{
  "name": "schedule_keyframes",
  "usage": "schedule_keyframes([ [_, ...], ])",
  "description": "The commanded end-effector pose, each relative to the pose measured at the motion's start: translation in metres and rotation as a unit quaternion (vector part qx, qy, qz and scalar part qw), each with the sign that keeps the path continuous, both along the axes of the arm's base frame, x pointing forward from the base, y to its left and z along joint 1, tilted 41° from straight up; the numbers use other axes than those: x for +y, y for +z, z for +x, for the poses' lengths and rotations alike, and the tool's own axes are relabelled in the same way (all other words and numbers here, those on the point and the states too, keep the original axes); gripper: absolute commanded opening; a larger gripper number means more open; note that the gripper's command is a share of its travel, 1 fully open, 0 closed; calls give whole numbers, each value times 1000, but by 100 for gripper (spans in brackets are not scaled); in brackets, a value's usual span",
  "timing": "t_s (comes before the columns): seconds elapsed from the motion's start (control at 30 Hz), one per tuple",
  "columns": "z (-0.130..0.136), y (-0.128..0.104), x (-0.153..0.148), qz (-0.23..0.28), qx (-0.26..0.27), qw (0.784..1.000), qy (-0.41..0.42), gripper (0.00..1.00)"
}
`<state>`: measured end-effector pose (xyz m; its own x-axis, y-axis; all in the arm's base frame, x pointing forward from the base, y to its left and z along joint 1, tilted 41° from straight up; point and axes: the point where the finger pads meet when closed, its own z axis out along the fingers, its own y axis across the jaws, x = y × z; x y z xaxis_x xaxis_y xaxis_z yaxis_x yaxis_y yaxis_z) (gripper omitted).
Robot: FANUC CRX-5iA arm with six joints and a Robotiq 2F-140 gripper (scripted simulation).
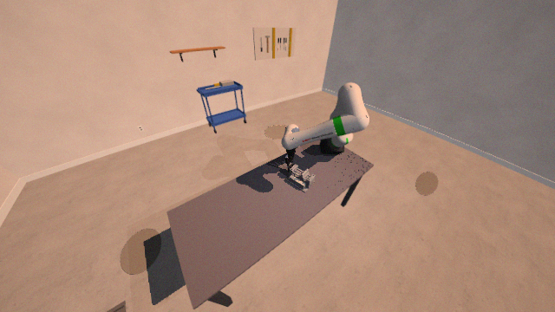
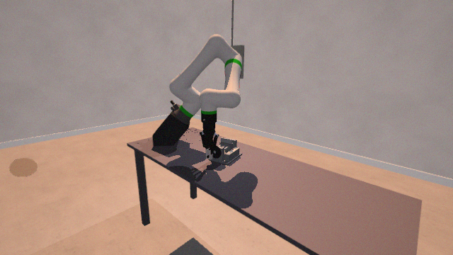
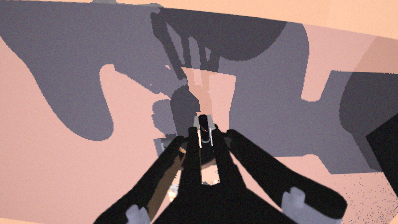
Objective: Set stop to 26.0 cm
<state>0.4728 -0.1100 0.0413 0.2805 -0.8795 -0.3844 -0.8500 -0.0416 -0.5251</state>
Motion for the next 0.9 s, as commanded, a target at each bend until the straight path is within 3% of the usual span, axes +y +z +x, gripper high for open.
schedule_keyframes([
  [0.0,-3,1,-2,0,0,1000,0,4],
  [0.87,-17,10,-10,0,0,1000,0,4],
])
